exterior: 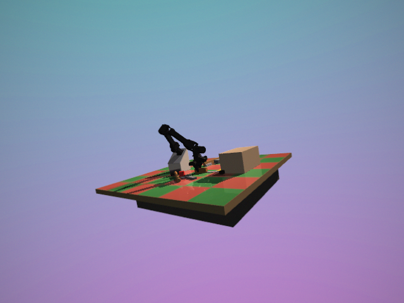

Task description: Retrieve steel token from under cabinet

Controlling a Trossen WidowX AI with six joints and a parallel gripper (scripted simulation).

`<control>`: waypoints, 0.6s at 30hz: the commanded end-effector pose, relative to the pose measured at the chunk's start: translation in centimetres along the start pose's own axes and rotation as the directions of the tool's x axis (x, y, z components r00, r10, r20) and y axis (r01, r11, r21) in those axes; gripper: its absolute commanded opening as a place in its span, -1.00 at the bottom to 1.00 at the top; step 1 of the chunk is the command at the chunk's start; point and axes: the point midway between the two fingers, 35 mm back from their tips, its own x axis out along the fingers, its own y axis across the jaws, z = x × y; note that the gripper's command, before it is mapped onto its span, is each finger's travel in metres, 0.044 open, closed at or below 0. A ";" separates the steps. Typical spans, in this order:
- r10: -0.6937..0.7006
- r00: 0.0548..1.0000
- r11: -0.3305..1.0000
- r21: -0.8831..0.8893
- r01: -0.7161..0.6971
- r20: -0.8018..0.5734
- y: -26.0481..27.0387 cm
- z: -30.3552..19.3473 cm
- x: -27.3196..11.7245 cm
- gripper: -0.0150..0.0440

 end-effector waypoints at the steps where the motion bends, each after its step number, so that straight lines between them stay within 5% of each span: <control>1: -0.001 1.000 1.000 0.011 0.001 0.009 -0.1 1.0 0.0 -0.49; 18: -0.001 1.000 1.000 0.012 0.001 0.010 0.0 2.8 -0.1 -0.49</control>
